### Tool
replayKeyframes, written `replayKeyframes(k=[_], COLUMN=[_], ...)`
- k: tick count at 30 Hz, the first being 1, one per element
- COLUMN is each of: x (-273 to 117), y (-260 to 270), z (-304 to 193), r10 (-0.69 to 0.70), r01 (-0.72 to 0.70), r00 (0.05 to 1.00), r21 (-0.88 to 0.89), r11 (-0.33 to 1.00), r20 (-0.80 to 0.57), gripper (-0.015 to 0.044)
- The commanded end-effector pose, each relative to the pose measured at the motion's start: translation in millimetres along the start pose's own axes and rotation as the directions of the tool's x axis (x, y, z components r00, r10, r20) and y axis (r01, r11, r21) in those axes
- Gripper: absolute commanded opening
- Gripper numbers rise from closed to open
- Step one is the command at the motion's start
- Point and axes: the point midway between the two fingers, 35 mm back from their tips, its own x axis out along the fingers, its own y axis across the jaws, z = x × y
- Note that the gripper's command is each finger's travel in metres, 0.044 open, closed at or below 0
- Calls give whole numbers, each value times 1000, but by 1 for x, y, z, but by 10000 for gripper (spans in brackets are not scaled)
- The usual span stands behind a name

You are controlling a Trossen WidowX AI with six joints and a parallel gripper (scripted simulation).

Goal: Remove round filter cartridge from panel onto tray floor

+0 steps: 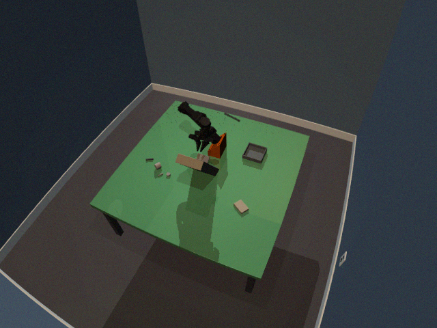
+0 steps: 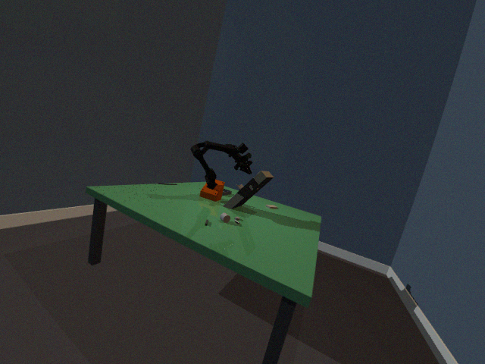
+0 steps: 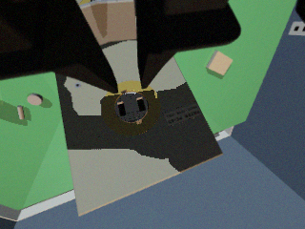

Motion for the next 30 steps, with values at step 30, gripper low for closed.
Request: replayKeyframes(k=[30], x=[30], y=[0], z=[-6], r10=[-48], r01=[49], r00=[999], r21=[-83], r11=[995], r20=[13], gripper=[105])
